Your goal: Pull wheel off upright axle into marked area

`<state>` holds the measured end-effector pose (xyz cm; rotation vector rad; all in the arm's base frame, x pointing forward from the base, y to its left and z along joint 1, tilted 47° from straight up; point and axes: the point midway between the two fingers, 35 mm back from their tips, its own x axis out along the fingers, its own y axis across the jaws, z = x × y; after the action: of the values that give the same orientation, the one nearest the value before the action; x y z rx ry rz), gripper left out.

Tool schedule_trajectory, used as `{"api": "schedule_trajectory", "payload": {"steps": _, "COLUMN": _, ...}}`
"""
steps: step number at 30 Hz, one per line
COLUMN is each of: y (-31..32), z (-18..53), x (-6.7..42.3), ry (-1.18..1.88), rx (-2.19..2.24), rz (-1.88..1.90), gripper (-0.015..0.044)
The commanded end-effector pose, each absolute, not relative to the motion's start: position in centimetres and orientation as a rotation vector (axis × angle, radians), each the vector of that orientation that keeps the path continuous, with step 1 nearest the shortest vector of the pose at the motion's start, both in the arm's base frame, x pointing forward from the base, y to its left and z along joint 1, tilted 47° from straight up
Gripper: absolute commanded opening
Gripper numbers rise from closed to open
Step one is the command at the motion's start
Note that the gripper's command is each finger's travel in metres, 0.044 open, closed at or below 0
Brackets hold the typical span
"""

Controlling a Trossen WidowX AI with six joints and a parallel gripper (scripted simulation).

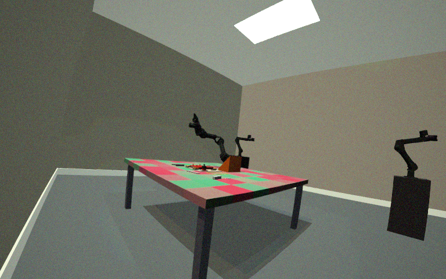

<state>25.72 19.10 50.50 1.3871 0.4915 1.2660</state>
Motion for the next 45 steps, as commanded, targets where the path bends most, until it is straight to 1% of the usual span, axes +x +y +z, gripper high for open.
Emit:
{"api": "schedule_trajectory", "payload": {"steps": 1, "y": 19.1, "z": 50.5, "x": 25.8, "ry": 0.493, "rx": 1.389, "rz": 1.263, "gripper": 0.0374}}
{"api": "schedule_trajectory", "payload": {"steps": 4, "y": 19.6, "z": 49.8, "x": 27.1, "ry": 0.509, "rx": 1.414, "rz": 1.213, "gripper": 0.03}}
{"api": "schedule_trajectory", "payload": {"steps": 9, "y": 21.2, "z": 46.4, "x": 31.7, "ry": 0.575, "rx": 1.478, "rz": 1.013, "gripper": 0.03}}
{"api": "schedule_trajectory", "payload": {"steps": 15, "y": 22.9, "z": 40.4, "x": 36.4, "ry": 0.659, "rx": 1.466, "rz": 0.751, "gripper": 0.03}}
{"api": "schedule_trajectory", "payload": {"steps": 25, "y": 24.2, "z": 28.9, "x": 41.0, "ry": 0.808, "rx": 1.264, "rz": 0.311, "gripper": 0.03}}
{"api": "schedule_trajectory", "payload": {"steps": 30, "y": 24.1, "z": 23.0, "x": 41.6, "ry": 0.89, "rx": 1.073, "rz": 0.103, "gripper": 0.03}}
{"api": "schedule_trajectory", "payload": {"steps": 34, "y": 23.4, "z": 18.2, "x": 41.3, "ry": 0.969, "rx": 0.861, "rz": -0.057, "gripper": 0.03}}
{"api": "schedule_trajectory", "payload": {"steps": 40, "y": 21.6, "z": 12.3, "x": 39.5, "ry": 1.088, "rx": 0.478, "rz": -0.249, "gripper": 0.03}}
{"api": "schedule_trajectory", "payload": {"steps": 45, "y": 19.0, "z": 8.5, "x": 37.2, "ry": 1.201, "rx": 0.025, "rz": -0.384, "gripper": 0.03}}
